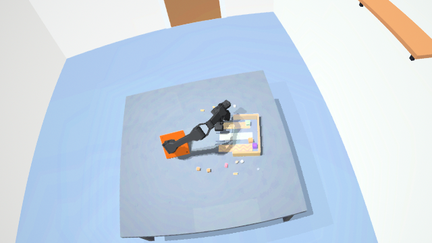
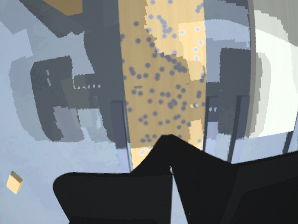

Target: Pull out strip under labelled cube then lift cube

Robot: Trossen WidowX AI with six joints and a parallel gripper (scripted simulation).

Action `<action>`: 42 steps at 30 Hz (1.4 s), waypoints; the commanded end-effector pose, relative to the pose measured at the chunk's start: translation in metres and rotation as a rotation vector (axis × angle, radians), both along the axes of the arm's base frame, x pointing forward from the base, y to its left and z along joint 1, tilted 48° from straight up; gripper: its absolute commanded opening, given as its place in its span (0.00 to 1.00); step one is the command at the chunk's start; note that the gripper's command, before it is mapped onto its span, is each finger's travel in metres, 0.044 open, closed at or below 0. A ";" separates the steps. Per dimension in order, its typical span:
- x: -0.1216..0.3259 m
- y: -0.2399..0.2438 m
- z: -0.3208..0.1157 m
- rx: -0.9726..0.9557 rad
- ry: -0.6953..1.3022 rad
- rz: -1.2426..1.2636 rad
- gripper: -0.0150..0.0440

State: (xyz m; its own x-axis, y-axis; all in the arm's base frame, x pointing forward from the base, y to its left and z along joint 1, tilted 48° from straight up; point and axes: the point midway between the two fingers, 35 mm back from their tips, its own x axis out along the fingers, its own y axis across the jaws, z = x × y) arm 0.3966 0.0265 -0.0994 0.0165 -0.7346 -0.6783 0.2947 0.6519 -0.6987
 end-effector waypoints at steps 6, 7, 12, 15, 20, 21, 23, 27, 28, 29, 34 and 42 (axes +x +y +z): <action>-0.018 0.000 -0.007 0.000 0.016 -0.007 0.25; -0.020 0.001 -0.007 0.000 0.016 -0.007 0.25; -0.027 0.002 -0.009 0.001 0.016 -0.007 0.25; -0.031 0.003 -0.010 0.001 0.016 -0.007 0.25; -0.039 0.004 -0.012 0.001 0.017 -0.007 0.25; -0.040 0.005 -0.013 0.001 0.017 -0.007 0.25; -0.043 0.005 -0.014 0.001 0.017 -0.007 0.25; -0.049 0.006 -0.015 0.001 0.017 -0.007 0.25; -0.051 0.007 -0.015 0.001 0.017 -0.007 0.25; -0.052 0.007 -0.016 0.001 0.017 -0.007 0.25; -0.060 0.008 -0.018 0.001 0.018 -0.007 0.25; -0.071 0.011 -0.020 0.002 0.018 -0.007 0.25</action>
